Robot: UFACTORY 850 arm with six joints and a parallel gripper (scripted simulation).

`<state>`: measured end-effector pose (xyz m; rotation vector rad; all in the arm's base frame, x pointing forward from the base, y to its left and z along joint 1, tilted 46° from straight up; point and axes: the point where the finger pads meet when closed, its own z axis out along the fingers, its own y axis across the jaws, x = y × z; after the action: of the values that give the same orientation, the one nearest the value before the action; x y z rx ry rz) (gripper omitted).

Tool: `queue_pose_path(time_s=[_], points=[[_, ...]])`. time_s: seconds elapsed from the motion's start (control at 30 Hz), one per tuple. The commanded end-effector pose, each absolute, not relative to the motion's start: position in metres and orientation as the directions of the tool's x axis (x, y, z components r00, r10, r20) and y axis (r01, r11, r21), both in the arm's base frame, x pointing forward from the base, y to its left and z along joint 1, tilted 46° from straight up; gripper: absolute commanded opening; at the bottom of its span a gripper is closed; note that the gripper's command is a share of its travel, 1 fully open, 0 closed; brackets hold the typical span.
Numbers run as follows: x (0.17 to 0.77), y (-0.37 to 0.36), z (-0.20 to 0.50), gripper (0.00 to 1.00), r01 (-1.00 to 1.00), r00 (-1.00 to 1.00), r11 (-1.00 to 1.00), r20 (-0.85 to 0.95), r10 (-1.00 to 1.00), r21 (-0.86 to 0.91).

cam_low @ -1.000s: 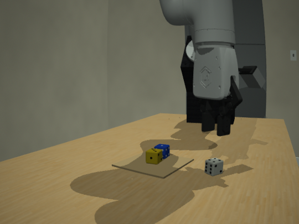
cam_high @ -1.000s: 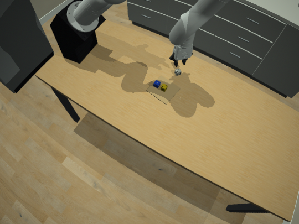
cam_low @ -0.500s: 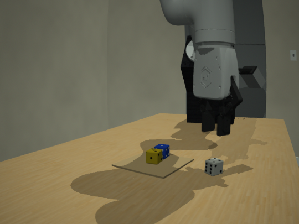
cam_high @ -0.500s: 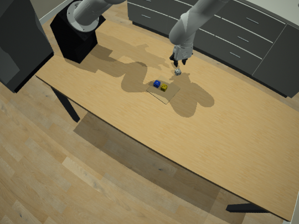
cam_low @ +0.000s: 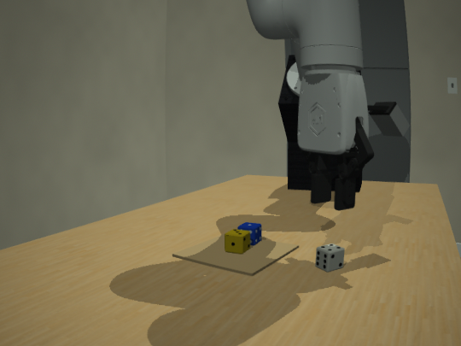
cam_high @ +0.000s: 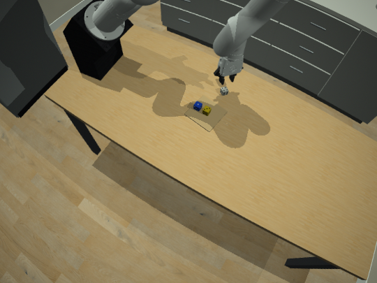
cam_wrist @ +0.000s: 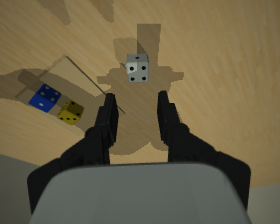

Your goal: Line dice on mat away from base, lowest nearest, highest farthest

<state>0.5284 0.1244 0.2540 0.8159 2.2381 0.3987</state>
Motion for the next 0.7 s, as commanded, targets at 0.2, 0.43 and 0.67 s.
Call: queue_pose_path(time_s=[0.2,0.43,0.67], points=[[0.5292,0.1246,0.2538,0.47,0.437,-0.548,0.753,-0.518,0.657,0.492],[0.5322,0.1248,0.2509,0.47,0.437,-0.547,0.753,-0.519,0.657,0.491],[0.5361,0.1252,0.2472,0.47,0.437,-0.547,0.753,-0.519,0.657,0.491]])
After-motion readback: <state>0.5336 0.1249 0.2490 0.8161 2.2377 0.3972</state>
